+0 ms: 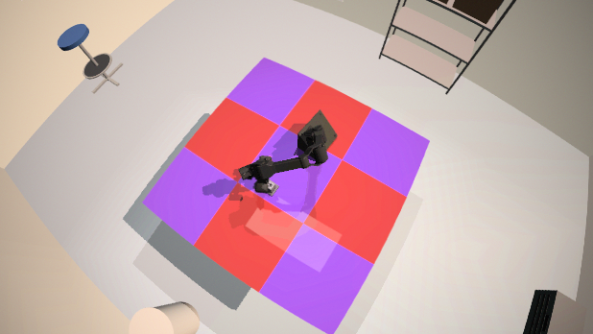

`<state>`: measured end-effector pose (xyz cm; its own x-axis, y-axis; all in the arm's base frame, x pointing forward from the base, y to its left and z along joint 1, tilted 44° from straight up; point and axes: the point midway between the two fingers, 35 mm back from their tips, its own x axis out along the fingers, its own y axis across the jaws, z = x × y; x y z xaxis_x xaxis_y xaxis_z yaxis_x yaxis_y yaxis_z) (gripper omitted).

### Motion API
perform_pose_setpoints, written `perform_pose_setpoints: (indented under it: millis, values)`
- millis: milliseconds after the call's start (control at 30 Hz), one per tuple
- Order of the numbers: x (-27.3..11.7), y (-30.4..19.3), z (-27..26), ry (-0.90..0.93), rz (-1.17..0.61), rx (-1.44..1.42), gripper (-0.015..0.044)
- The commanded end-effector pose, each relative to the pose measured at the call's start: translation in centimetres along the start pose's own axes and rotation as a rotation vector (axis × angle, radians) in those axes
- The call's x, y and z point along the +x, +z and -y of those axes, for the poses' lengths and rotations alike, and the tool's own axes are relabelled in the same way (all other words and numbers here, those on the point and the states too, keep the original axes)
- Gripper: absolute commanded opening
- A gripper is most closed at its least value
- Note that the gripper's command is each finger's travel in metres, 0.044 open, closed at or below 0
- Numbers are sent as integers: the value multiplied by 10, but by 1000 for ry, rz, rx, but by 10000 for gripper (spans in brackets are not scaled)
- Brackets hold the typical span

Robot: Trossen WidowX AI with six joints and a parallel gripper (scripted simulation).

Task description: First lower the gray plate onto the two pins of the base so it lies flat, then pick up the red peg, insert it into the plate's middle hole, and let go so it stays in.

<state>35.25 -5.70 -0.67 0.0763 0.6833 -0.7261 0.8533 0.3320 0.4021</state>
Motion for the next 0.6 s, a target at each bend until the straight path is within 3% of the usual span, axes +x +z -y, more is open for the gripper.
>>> perform_pose_setpoints:
  millis: [0,567]
  values:
    - [2,-1,1,-1,-5,7,0]
    - [3,-1,2,-1,-5,7,0]
